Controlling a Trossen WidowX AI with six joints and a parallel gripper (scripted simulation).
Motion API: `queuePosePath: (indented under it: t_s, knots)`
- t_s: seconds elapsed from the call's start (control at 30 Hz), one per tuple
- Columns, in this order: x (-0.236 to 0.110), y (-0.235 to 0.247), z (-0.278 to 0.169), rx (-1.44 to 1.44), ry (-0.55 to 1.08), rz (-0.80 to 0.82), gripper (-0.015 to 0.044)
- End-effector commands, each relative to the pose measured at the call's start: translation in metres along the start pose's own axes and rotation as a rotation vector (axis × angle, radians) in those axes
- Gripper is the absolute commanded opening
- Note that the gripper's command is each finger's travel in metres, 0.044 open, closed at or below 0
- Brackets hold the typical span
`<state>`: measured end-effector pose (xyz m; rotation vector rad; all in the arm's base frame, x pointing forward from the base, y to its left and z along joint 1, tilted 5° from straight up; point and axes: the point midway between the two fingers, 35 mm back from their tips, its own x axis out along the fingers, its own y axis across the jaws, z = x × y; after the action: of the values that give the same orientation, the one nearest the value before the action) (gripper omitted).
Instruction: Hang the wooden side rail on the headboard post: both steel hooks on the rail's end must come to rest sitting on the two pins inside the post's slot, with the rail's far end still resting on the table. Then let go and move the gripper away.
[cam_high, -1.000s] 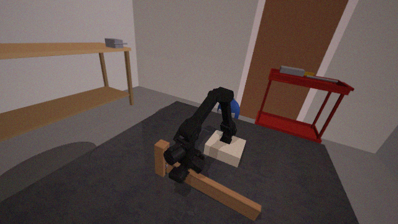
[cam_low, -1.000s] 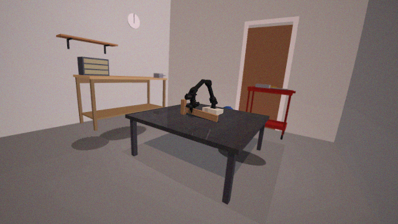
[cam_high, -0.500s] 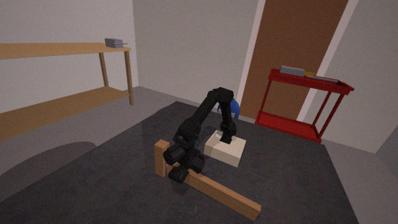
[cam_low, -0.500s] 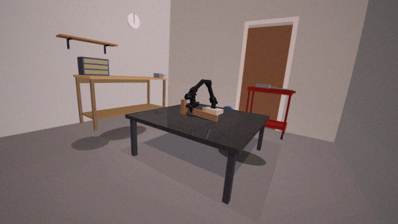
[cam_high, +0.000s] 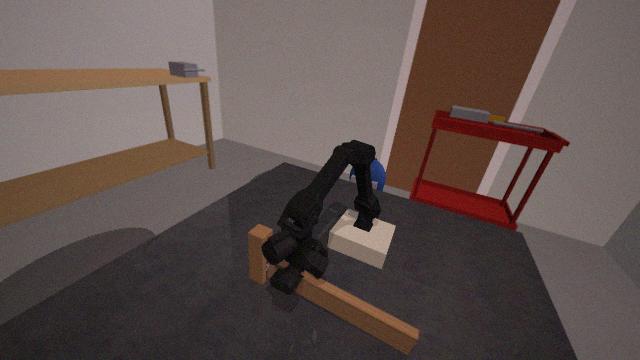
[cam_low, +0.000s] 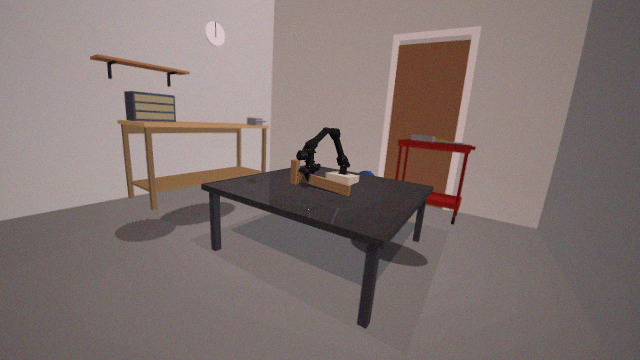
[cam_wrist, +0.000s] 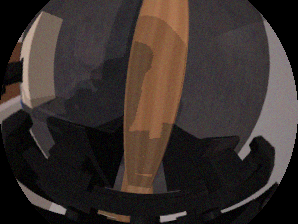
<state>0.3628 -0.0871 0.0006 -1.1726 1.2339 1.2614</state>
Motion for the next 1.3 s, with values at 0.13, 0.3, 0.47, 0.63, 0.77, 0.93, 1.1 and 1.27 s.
queuePosePath:
  t_s: [0.13,0.3,0.47,0.63,0.77,0.93,1.1,1.27]
  knots:
    - [-0.0033,-0.0033,-0.0024,-0.002,0.004,-0.012,0.0]
    - [-0.0029,-0.0028,-0.0029,-0.002,0.004,-0.012,0.0]
    - [-0.0026,-0.0023,-0.0035,-0.002,0.004,-0.012,0.0]
    - [-0.0021,-0.0018,-0.0041,-0.002,0.004,-0.012,0.0]
    - [-0.0017,-0.0014,-0.0045,-0.002,0.004,-0.012,0.0]
    - [-0.0011,-0.0008,-0.0051,-0.002,0.004,-0.012,0.0]
    - [-0.0013,-0.0003,-0.0057,-0.002,0.004,-0.012,0.0]
    - [-0.0019,0.0002,-0.0062,-0.002,0.004,-0.012,0.0]
